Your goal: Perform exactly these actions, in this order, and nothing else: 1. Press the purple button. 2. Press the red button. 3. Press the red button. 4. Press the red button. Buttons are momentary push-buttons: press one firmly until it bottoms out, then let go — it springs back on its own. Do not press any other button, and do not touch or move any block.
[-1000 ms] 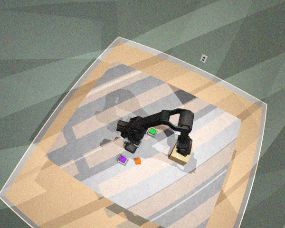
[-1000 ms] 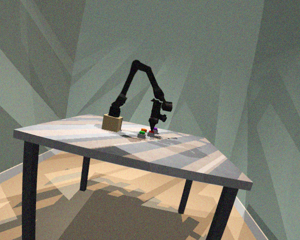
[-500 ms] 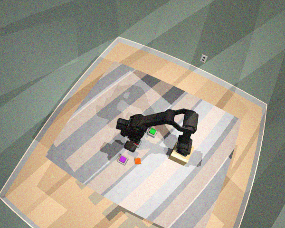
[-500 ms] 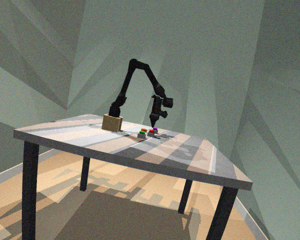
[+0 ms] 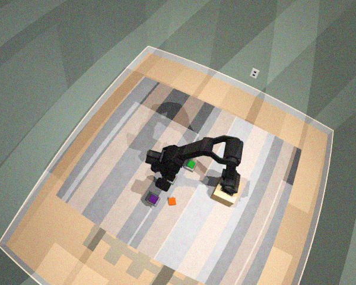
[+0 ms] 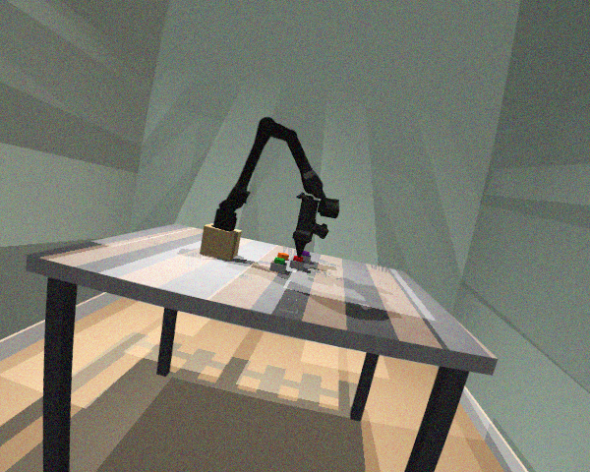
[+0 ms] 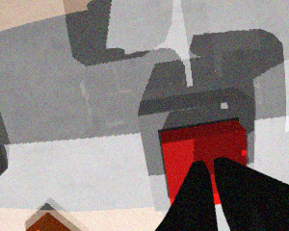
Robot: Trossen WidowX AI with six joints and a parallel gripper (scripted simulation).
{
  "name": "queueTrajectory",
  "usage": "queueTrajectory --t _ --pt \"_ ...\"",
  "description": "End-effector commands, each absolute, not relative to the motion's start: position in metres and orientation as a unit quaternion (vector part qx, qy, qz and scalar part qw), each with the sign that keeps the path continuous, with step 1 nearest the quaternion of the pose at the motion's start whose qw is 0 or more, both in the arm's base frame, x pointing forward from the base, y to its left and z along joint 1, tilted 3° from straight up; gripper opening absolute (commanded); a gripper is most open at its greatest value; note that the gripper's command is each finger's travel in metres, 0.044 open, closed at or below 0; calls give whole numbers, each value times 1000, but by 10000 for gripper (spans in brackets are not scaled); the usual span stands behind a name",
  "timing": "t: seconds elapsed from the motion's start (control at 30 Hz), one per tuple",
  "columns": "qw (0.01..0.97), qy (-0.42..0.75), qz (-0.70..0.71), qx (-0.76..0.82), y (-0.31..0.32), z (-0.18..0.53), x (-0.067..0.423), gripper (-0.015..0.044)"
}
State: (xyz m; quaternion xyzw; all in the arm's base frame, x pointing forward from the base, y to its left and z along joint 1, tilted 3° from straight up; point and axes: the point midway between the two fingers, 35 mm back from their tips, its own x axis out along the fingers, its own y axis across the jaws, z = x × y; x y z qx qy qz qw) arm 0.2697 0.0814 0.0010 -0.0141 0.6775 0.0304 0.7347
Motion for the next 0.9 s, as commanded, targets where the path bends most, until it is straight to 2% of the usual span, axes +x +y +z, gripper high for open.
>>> queueTrajectory --t 0.0,0.7,0.87 --pt "732 680 33 -15 82 -7 268 20" --pt "732 680 33 -15 82 -7 268 20" --pt "732 680 33 -15 81 27 266 20"
